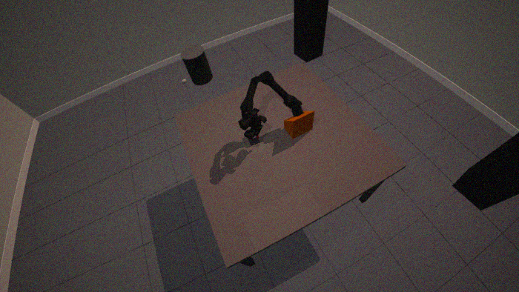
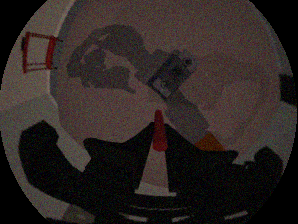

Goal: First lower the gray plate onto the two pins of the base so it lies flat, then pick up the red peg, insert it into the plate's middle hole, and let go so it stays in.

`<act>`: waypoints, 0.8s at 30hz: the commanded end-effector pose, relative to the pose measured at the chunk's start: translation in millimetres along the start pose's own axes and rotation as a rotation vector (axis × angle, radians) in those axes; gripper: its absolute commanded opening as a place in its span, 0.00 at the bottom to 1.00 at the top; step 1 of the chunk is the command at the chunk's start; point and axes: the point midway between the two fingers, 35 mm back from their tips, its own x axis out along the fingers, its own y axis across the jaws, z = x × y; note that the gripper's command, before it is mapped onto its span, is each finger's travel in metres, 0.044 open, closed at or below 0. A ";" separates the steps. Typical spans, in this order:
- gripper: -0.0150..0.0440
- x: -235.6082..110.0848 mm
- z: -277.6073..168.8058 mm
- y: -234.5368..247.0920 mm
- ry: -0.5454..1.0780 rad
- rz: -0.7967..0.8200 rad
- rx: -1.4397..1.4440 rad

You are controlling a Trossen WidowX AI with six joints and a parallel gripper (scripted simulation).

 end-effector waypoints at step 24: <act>0.25 0.1 76.9 -25.3 -0.042 -0.025 0.020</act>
